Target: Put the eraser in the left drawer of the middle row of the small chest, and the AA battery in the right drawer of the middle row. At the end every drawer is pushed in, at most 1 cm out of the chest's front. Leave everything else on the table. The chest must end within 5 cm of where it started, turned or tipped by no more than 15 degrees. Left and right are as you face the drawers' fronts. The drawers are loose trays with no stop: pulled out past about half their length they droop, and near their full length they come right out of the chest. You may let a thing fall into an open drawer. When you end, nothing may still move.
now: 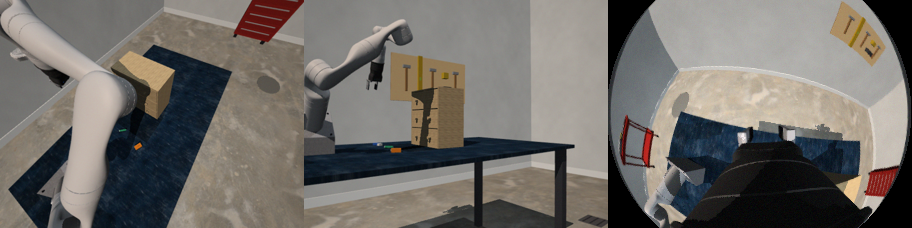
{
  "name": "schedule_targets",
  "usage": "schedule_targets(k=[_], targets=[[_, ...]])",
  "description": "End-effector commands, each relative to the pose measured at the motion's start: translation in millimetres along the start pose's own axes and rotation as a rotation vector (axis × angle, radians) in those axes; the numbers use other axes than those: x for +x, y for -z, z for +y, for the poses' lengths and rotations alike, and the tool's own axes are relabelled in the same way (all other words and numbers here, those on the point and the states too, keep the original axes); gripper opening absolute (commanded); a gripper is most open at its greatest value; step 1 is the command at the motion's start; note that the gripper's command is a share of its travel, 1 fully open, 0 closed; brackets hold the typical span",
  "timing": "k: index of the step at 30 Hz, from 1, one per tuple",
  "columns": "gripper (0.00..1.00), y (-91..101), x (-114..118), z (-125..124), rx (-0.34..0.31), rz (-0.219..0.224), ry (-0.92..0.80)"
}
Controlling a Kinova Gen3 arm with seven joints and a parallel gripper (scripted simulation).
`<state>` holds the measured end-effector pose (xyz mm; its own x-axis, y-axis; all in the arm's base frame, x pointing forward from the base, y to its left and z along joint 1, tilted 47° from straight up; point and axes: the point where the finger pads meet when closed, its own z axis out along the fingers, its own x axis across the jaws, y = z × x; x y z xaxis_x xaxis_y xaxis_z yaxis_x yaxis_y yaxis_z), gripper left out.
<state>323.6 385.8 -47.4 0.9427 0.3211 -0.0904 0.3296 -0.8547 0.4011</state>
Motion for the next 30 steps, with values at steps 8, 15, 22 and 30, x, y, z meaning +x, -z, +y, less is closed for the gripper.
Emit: schedule_targets(k=[8,15,22,30], targets=[[1.00,8.7,-1.7,7.5,-0.021,0.002,-0.007],[1.00,13.7,-4.2,15.5,-0.043,-0.002,-0.015],[1.00,18.7,-6.6,23.3,-0.064,-0.005,-0.023],[1.00,28.9,-11.6,38.2,-0.105,-0.012,-0.039]])
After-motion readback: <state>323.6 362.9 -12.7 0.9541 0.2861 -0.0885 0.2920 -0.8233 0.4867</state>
